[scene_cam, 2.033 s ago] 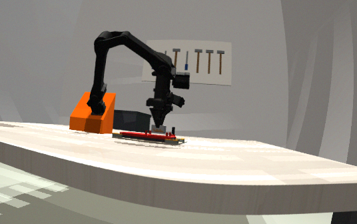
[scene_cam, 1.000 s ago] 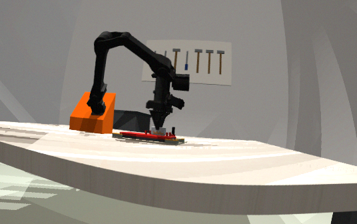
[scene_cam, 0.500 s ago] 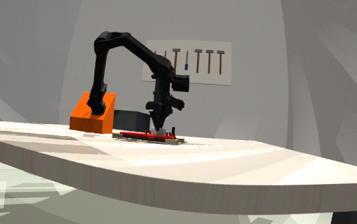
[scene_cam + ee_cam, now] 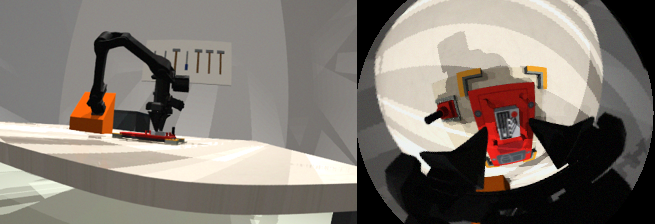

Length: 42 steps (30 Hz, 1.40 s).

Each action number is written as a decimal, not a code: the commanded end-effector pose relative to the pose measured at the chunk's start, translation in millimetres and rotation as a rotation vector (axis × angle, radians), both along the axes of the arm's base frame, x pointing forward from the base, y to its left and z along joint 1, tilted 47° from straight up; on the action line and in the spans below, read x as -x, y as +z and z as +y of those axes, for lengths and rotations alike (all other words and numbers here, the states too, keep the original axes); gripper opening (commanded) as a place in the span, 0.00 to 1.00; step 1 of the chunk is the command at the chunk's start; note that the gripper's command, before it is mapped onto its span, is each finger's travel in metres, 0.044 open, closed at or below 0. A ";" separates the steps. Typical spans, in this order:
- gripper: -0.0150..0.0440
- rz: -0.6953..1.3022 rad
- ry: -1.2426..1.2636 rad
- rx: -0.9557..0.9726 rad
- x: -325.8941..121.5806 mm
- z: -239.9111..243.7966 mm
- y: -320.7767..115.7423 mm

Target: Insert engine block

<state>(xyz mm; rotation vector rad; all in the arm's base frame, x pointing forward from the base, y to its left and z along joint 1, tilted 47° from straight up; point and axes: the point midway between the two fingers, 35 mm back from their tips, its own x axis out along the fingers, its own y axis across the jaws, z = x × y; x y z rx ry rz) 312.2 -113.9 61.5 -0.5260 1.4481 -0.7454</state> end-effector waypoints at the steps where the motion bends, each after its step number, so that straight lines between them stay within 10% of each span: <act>1: 0.97 0.000 0.000 0.001 0.0 -0.1 0.3; 20: 1.00 0.003 0.003 0.004 0.4 10.6 9.5; 37: 0.25 0.003 0.003 0.004 0.4 10.6 9.5; 42: 0.25 0.003 0.003 0.004 0.4 10.6 9.5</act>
